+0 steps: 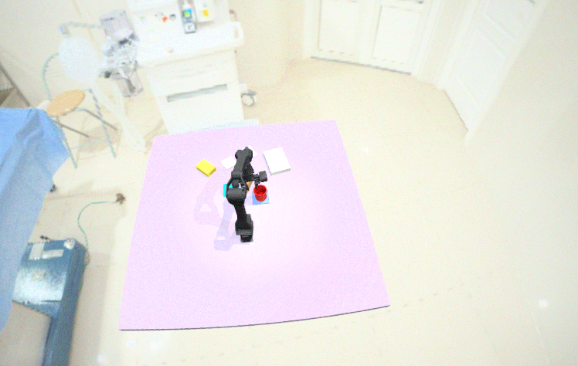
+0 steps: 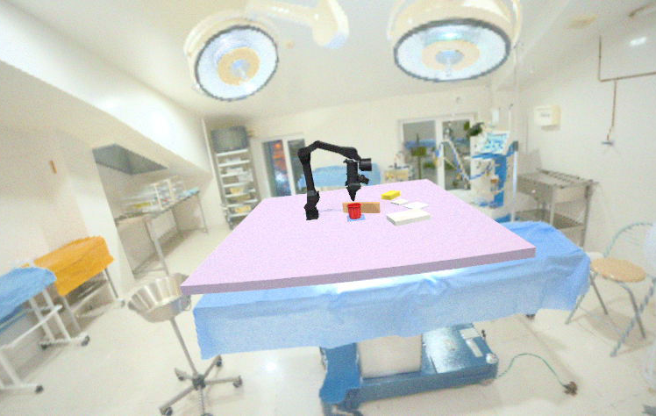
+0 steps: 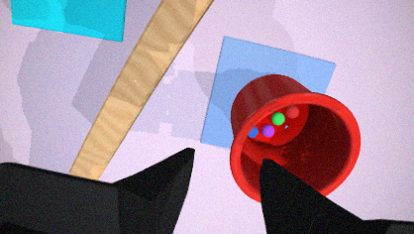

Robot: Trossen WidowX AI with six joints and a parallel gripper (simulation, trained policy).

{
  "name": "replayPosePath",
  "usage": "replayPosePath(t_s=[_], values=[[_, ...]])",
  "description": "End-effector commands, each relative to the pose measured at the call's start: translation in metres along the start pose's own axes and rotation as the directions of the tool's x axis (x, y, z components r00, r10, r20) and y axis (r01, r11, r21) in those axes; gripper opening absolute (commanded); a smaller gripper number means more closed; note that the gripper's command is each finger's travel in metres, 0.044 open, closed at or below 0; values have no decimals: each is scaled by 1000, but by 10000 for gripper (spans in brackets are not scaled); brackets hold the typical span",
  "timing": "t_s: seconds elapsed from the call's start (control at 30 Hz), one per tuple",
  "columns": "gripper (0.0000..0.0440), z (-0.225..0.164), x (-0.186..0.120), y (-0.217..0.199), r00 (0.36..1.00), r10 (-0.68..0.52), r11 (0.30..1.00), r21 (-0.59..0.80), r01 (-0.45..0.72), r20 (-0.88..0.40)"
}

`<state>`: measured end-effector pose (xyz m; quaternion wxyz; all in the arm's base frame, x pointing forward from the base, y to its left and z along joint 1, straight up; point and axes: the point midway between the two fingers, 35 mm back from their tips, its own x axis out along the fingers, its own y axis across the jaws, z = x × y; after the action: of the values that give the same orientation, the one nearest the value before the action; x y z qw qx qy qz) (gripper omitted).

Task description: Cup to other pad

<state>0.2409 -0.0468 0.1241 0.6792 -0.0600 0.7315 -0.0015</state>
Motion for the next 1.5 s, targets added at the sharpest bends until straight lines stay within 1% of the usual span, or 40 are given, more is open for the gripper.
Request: replayPosePath(t_s=[0.0, 0.4, 0.5, 0.53, 0.73, 0.77, 1.1, 1.47], values=[[168, -3, 14, -3, 1000, 1, 1000, -25, -2, -29], [175, -6, 53, -8, 998, 20, 991, -128, -28, -59], [174, -7, 62, -7, 998, 30, 985, -166, -40, -63], [167, -7, 65, -7, 997, 32, 983, -180, -43, -64], [18, -9, 78, -8, 997, 35, 961, -273, -54, -74], [0, -10, 79, -8, 996, 35, 956, -286, -56, -77], [0, 0, 66, -13, 999, 33, 918, -395, -47, -41], [3, 15, 40, -14, 1000, 28, 885, -465, -20, 11]])
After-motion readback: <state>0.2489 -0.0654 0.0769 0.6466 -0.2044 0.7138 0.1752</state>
